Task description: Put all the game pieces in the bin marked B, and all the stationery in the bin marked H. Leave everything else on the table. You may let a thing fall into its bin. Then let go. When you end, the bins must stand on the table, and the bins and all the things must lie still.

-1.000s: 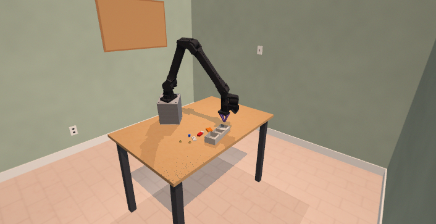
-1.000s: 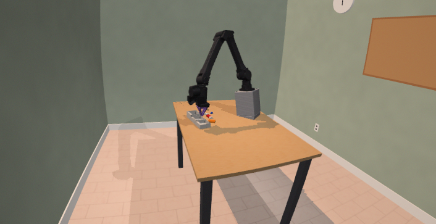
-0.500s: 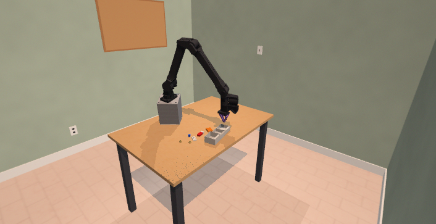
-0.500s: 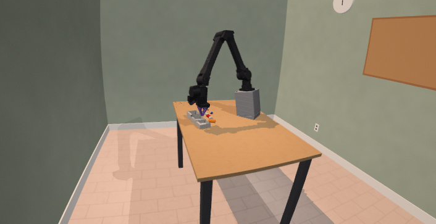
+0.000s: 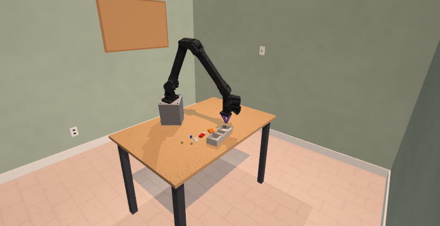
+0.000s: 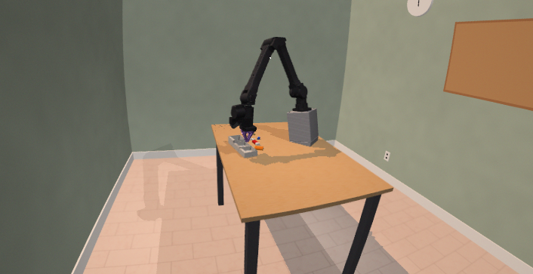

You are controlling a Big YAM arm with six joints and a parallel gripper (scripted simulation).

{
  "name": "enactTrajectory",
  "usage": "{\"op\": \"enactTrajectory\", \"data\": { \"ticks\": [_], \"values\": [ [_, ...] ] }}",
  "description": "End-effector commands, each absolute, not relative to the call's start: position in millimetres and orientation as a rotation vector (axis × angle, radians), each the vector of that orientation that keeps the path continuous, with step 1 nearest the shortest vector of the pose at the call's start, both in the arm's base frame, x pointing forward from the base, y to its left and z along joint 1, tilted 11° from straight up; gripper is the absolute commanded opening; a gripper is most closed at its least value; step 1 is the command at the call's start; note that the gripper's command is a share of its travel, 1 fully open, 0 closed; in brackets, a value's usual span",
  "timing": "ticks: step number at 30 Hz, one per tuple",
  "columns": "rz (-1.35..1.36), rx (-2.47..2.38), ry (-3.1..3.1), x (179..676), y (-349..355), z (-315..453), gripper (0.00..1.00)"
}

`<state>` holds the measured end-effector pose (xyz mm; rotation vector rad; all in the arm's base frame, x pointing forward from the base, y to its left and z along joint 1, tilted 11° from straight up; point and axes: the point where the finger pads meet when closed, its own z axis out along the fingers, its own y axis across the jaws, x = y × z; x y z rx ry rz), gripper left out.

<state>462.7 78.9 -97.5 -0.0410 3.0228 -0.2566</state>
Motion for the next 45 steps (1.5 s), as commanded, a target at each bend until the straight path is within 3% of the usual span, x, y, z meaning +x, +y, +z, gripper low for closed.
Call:
{"op": "enactTrajectory", "data": {
  "ticks": [1, 15, 33, 45],
  "values": [
    [-0.261, -0.049, 3.021, 458.9, 85.8, -104.7, 0.08],
    [-0.263, -0.050, 3.024, 457.3, 85.4, -105.8, 0.08],
    [-0.228, -0.038, 2.959, 465.7, 115.5, 59.8, 0.08],
    [-0.264, -0.025, 3.027, 447.9, 101.0, 30.8, 0.08]
  ]
}}
